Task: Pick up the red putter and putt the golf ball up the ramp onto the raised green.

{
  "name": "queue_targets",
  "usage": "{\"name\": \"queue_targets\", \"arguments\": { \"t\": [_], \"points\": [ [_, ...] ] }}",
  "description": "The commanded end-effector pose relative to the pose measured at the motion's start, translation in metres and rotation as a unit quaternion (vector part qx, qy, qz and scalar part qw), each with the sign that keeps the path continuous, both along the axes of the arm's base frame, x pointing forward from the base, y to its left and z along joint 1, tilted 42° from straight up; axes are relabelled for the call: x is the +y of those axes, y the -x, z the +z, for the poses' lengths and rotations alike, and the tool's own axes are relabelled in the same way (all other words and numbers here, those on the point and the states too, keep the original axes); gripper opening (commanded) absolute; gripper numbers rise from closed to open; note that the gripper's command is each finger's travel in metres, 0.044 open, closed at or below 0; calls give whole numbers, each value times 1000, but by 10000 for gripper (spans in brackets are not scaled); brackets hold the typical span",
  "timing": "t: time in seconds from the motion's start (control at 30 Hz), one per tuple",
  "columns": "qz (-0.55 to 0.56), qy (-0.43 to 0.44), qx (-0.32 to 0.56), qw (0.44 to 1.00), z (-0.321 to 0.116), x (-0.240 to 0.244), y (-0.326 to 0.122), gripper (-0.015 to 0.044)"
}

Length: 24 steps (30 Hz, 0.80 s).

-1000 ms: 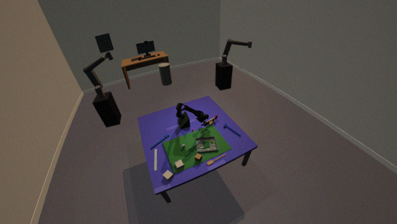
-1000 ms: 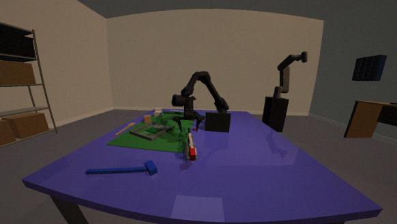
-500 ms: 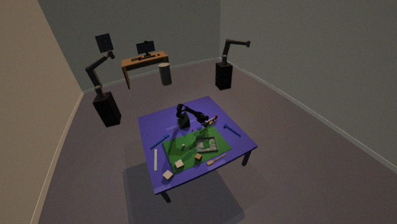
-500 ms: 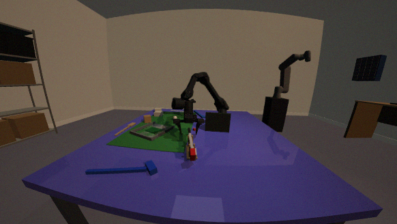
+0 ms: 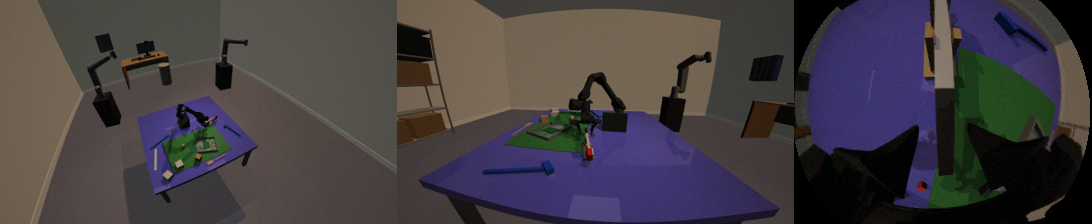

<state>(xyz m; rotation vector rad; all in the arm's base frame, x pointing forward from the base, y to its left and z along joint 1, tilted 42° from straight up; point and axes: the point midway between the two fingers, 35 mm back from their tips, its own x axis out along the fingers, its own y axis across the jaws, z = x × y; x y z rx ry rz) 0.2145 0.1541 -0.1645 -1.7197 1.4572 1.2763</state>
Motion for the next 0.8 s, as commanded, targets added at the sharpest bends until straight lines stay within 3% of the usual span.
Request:
{"name": "queue_targets", "arguments": {
  "t": [0.0,0.2,0.5,0.77],
  "points": [
    [0,0,0,1000,0,0,0,230],
    [0,0,0,1000,0,0,0,73],
    [0,0,0,1000,1,1,0,0],
    [0,-2,1,1000,34,34,-1,0]
  ]
}}
